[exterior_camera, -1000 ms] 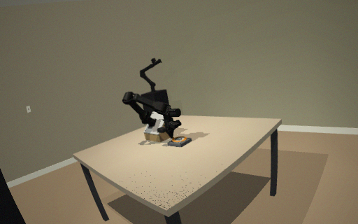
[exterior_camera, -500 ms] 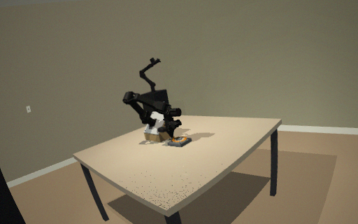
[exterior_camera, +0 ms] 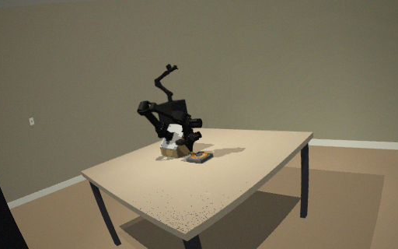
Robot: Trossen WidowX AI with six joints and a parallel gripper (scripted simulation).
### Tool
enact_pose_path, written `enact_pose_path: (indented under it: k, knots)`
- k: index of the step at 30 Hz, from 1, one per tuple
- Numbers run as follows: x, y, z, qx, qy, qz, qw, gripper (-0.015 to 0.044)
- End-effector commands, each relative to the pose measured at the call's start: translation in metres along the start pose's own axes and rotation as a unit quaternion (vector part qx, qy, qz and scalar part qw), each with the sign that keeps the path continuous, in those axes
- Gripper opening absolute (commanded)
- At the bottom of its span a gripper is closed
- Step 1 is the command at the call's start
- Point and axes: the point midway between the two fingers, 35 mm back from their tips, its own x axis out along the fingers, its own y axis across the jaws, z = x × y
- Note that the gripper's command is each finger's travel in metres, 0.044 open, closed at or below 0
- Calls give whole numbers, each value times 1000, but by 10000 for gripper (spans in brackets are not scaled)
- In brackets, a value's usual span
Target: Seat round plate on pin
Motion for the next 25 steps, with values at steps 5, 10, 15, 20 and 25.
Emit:
enact_pose_path:
  k: [5, 10, 15, 20, 25]
  knots:
    - [-36, 1, -1, 5, -5, 4, 1000, 0]
    - [-30, 3, -2, -2, -3, 0, 1000, 0]
    - [-30, 3, -2, -2, -3, 0, 1000, 0]
    - [-30, 3, -2, -2, -3, 0, 1000, 0]
    - [-30, 3, -2, -2, -3, 0, 1000, 0]
